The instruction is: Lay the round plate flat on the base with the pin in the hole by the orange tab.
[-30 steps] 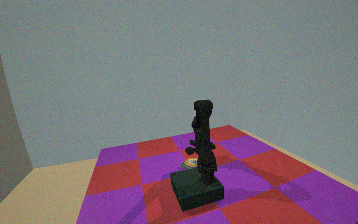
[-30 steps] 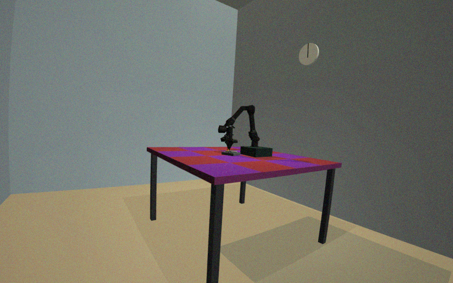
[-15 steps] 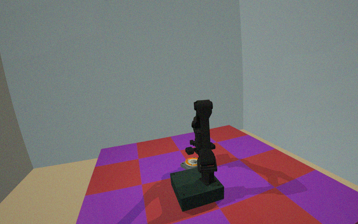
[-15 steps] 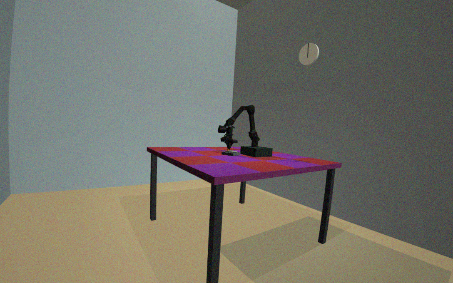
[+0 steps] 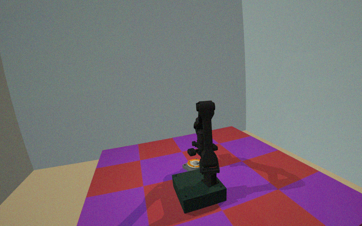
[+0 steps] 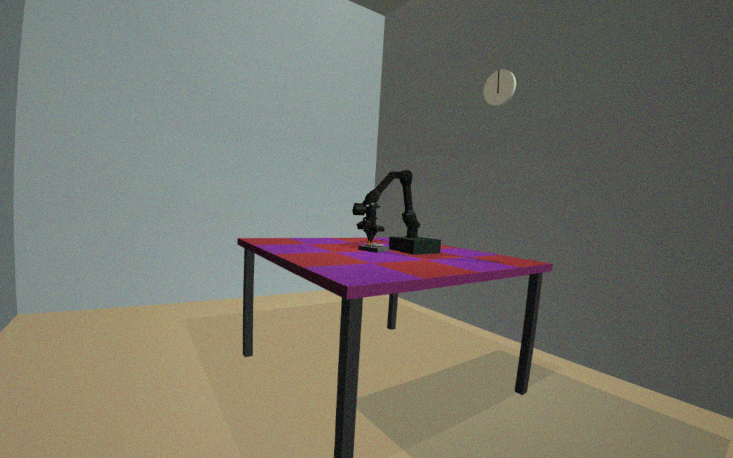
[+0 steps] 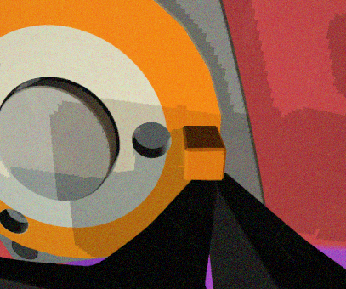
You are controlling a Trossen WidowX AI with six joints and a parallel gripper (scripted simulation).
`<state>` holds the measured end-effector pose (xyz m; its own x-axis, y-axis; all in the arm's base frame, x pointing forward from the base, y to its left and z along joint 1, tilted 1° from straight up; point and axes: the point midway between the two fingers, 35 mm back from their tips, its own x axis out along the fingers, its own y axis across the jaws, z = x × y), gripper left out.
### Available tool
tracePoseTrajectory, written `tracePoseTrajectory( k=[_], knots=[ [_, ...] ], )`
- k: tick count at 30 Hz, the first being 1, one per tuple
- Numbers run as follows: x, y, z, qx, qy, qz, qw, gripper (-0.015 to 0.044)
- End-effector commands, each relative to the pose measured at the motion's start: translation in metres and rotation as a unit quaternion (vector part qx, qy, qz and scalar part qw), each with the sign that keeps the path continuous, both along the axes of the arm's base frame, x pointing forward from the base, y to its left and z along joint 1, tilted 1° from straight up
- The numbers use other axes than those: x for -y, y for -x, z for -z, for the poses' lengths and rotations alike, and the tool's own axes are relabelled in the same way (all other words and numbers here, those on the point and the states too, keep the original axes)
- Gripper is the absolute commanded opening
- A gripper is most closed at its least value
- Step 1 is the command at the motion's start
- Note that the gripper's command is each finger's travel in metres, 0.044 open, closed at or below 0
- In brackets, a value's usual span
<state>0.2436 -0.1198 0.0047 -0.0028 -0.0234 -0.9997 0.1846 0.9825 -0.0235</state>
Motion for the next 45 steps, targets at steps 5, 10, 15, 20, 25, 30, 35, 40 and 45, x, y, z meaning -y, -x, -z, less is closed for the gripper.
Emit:
tracePoseTrajectory(
  k=[5,10,15,20,25,30,35,40,45],
  knots=[
    [0.0025,-0.0086,-0.0031,0.013,0.003,0.002,1.0,0.0],
    [0.0028,-0.013,-0.0034,0.013,0.003,0.002,1.0,0.0],
    [0.0028,-0.0134,-0.0034,0.013,0.003,0.002,1.0,0.0],
    [0.0027,-0.0136,-0.0032,0.013,0.003,0.002,1.0,0.0],
    [0.0027,-0.0136,-0.0032,0.013,0.003,0.002,1.0,0.0],
    [0.0026,-0.0137,-0.0032,0.013,0.003,0.002,1.0,0.0],
    [0.0026,-0.0137,-0.0032,0.013,0.003,0.002,1.0,0.0],
    [0.0026,-0.0137,-0.0032,0.013,0.003,0.002,1.0,0.0],
    [0.0027,-0.0138,-0.0032,0.013,0.003,0.002,1.0,0.0]
  ],
)
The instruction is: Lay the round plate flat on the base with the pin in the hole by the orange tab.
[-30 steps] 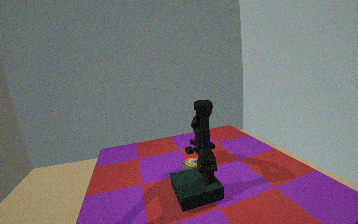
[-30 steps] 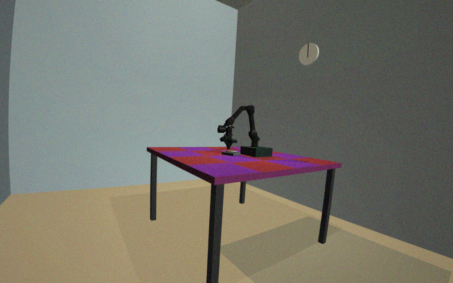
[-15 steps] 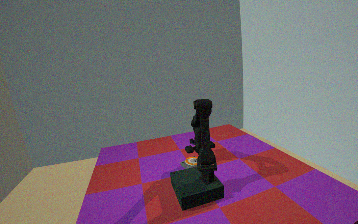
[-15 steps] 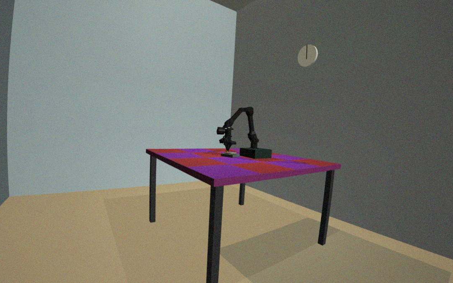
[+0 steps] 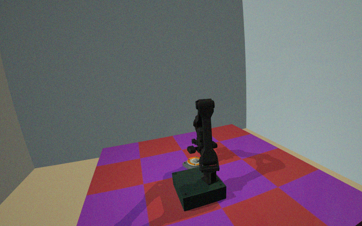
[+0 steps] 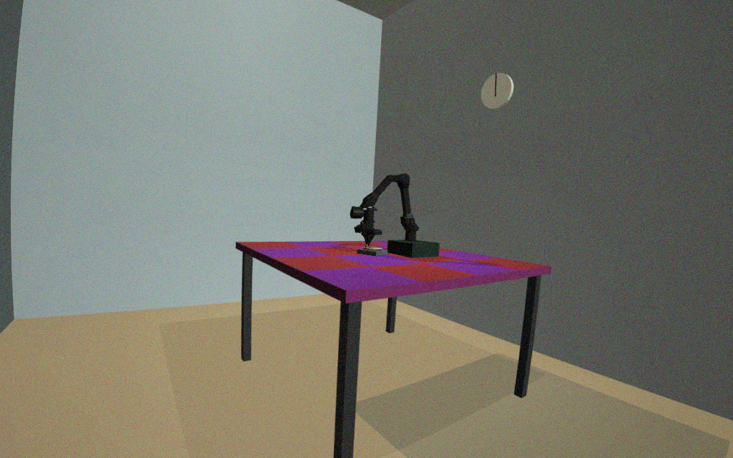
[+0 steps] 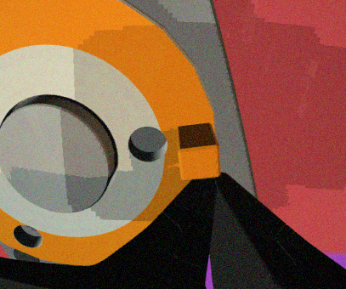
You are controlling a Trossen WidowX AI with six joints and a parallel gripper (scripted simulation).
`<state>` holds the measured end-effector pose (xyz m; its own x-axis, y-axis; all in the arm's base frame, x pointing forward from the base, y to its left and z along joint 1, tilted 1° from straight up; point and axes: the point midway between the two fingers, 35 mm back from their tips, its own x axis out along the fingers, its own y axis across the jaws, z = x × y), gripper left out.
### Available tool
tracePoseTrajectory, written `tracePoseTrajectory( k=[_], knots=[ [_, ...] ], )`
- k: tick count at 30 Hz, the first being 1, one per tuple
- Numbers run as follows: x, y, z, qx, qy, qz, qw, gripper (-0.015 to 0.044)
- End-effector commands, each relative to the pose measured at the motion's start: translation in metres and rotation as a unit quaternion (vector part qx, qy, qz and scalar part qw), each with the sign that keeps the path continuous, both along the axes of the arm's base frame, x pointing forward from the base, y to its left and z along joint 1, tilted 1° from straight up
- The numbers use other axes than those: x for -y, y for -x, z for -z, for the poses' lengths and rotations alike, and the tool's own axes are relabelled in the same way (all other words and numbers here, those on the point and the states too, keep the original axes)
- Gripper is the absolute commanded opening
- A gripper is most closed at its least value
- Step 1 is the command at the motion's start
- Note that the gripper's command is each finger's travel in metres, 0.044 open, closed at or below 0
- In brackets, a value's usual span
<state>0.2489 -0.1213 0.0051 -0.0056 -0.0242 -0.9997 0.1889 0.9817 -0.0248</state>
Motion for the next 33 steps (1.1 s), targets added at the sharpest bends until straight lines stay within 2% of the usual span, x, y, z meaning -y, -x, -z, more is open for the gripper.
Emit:
tracePoseTrajectory(
  k=[1,33],
  knots=[
    [0.001,-0.008,-0.003,0.014,0.003,-0.001,1.0,0.0],
    [0.0,-0.022,-0.004,0.015,0.002,-0.001,1.0,0.0]
  ],
)
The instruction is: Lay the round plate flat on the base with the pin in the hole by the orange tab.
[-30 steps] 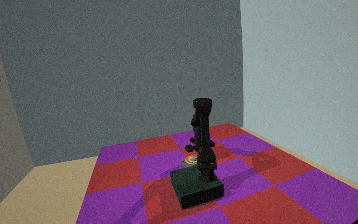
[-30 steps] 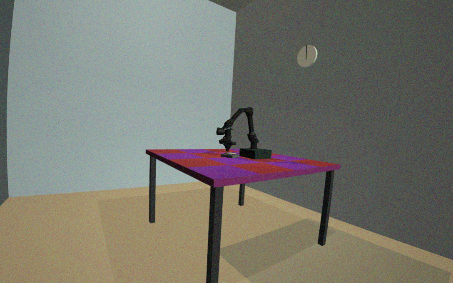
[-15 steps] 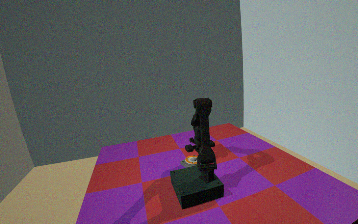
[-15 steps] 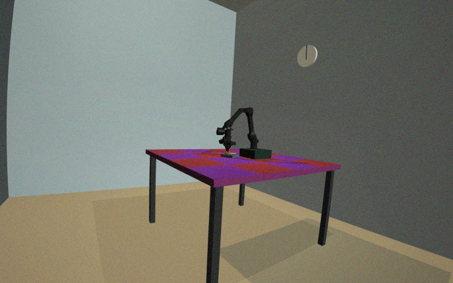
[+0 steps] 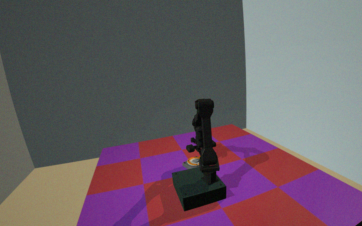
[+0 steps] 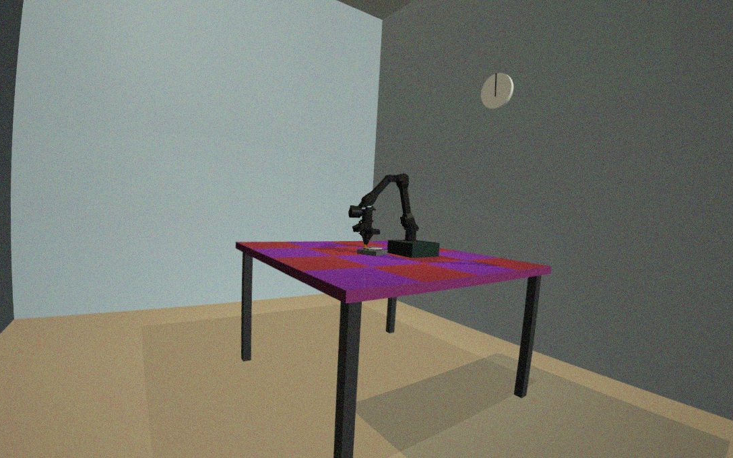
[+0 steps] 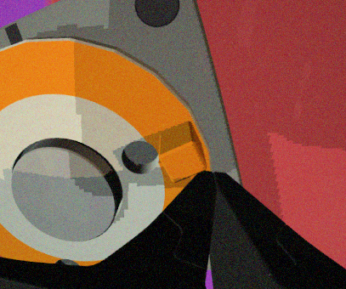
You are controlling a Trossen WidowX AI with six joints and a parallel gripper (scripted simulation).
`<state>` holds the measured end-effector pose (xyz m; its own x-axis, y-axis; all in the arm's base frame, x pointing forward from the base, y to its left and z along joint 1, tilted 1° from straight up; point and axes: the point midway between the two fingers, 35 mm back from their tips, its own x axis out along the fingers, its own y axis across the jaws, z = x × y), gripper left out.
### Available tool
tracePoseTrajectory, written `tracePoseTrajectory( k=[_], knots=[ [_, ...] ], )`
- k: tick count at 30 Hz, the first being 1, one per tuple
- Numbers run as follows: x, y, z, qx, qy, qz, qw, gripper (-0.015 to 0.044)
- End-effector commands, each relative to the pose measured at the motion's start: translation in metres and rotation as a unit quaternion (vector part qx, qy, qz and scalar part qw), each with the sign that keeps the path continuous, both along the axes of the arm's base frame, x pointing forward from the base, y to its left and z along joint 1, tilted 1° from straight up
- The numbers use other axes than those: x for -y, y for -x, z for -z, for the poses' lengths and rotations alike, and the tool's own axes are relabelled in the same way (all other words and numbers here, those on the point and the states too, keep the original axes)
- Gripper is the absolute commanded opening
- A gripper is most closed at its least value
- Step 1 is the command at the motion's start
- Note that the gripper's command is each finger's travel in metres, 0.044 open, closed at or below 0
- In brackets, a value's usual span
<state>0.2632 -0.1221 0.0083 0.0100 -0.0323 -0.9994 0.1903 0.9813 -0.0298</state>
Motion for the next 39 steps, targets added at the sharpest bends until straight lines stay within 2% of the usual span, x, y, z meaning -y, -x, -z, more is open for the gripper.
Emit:
tracePoseTrajectory(
  k=[1,39],
  knots=[
    [-0.001,-0.009,-0.001,0.007,-0.002,-0.001,1.0,0.0],
    [-0.032,-0.044,-0.005,0.009,-0.003,-0.001,1.0,0.0]
  ],
)
